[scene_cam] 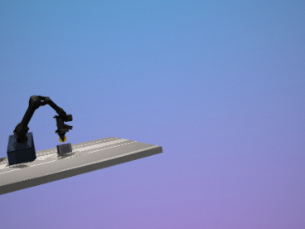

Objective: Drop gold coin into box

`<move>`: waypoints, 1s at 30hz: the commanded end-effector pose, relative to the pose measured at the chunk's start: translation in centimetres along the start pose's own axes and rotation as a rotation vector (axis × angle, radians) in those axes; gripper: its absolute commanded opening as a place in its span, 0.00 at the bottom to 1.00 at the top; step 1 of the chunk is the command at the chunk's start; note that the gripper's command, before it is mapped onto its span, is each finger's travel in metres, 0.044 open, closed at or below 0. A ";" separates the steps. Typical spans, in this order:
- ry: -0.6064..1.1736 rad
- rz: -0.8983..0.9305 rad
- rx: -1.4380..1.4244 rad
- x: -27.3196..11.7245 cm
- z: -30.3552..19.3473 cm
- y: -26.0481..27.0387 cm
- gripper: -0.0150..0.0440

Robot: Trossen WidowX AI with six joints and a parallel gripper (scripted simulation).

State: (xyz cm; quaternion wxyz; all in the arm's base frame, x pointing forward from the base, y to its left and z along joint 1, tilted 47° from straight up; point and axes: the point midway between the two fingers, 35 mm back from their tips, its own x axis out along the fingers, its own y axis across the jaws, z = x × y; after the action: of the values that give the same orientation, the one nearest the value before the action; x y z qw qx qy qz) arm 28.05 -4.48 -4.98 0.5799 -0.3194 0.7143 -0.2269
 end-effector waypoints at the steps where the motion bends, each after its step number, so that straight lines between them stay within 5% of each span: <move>1: 0.005 -0.004 -0.009 0.3 -0.3 0.0 0.25; 28: 0.005 -0.005 -0.007 1.6 -0.2 -0.1 0.25; 30: 0.000 0.001 0.001 1.3 0.0 0.0 0.34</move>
State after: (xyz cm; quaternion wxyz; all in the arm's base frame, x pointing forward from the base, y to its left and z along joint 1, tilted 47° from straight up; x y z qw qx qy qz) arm 27.84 -5.49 -5.87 0.5796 -0.3191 0.7148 -0.2267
